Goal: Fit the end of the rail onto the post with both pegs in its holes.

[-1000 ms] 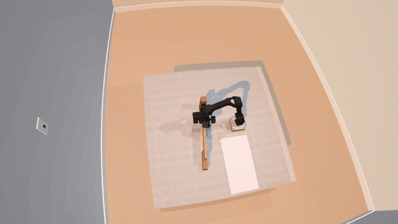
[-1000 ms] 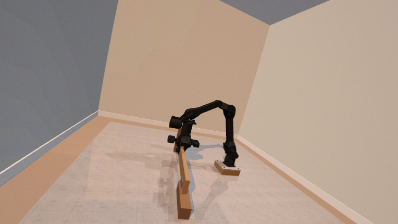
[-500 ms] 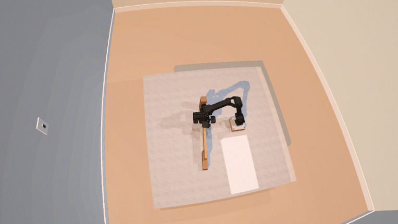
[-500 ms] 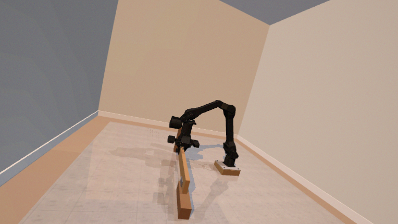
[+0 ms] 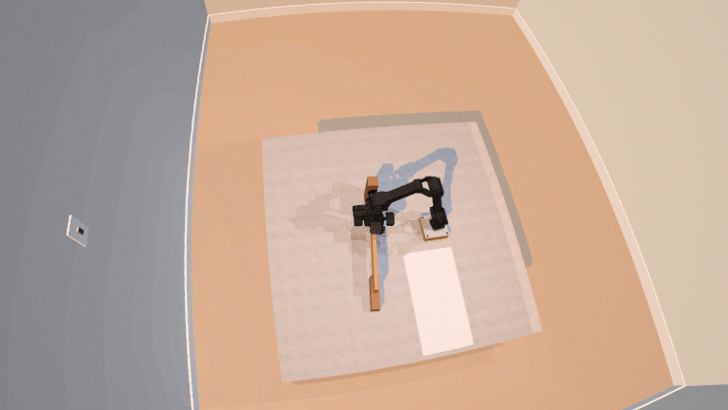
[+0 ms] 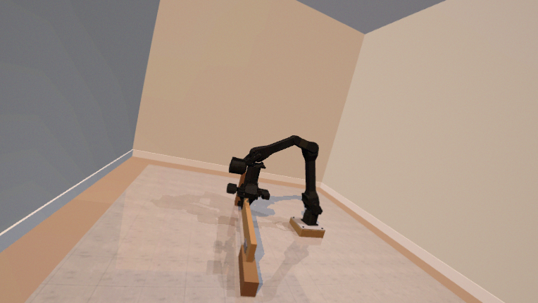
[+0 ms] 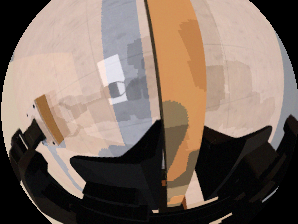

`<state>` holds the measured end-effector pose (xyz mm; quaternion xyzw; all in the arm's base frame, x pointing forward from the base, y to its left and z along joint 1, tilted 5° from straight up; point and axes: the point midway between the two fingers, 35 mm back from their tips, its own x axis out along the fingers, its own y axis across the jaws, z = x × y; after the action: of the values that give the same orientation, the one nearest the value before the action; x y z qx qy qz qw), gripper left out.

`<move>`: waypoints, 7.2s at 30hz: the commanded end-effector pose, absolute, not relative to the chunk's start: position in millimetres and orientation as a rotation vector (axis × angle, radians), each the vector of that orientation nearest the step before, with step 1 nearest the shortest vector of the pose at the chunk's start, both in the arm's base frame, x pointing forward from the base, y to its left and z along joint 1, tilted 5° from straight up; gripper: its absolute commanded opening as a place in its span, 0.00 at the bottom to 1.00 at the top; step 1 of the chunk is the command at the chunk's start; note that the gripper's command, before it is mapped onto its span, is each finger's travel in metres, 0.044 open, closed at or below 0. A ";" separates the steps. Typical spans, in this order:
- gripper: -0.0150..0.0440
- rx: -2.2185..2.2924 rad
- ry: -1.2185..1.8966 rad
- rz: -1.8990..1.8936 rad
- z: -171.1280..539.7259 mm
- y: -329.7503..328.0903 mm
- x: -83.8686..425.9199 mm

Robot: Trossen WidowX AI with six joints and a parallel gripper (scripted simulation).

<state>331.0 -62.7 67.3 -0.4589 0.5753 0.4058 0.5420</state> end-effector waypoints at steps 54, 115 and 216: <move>0.25 -1.091 1.360 0.960 69.4 -62.9 334.4; 0.25 -1.092 1.361 0.960 69.9 -77.0 328.4; 0.25 -1.092 1.362 0.959 71.9 -89.2 327.8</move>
<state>326.6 -89.7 69.6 -0.4589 0.5751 0.4076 0.5409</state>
